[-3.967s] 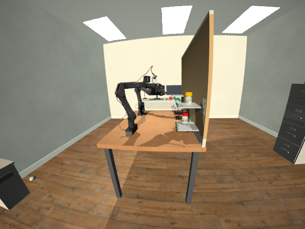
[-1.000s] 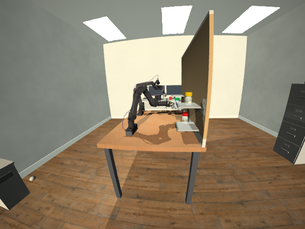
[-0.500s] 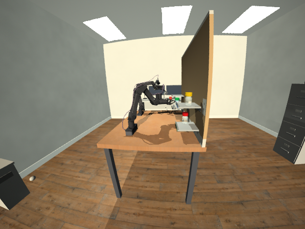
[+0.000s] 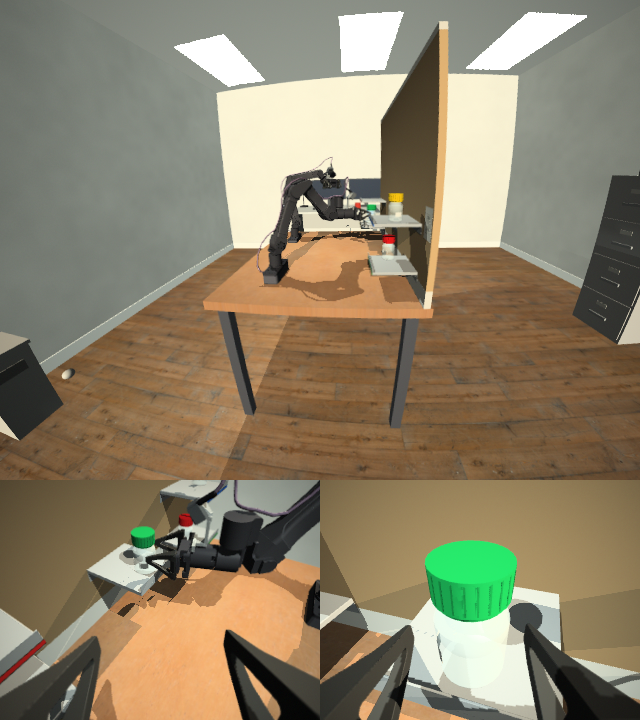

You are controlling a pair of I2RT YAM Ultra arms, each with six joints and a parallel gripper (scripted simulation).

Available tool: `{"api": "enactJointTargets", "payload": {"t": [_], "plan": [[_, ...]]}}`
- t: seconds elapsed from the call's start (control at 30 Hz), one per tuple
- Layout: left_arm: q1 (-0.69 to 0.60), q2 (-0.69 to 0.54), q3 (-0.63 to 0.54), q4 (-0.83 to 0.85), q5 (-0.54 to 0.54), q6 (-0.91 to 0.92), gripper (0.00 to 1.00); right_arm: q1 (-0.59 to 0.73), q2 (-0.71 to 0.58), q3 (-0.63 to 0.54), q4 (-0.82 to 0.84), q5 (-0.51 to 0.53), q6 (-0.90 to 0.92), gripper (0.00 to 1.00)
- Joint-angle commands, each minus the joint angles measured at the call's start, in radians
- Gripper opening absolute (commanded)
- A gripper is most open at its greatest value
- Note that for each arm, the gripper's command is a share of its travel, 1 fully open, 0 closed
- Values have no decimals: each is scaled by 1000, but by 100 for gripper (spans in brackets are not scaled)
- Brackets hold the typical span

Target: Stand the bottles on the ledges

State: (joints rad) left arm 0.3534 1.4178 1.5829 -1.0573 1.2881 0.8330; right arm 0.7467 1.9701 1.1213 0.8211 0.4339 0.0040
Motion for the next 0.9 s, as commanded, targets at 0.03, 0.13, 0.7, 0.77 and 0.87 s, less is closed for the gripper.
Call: {"api": "enactJointTargets", "payload": {"t": [0.03,0.13,0.7,0.77,0.87], "plan": [[4,-1,22,-26,27,13,89,-15,15,66,-13,-18,-4,81],[4,-1,22,-27,27,13,89,-19,28,86,-19,-23,-4,81],[5,-1,22,-28,27,14,89,-26,56,134,-28,-30,-4,81],[5,-1,22,-28,27,14,89,-26,56,134,-28,-30,-4,81],[5,-1,22,-28,27,14,89,-23,50,124,-24,-24,-4,72]]}}
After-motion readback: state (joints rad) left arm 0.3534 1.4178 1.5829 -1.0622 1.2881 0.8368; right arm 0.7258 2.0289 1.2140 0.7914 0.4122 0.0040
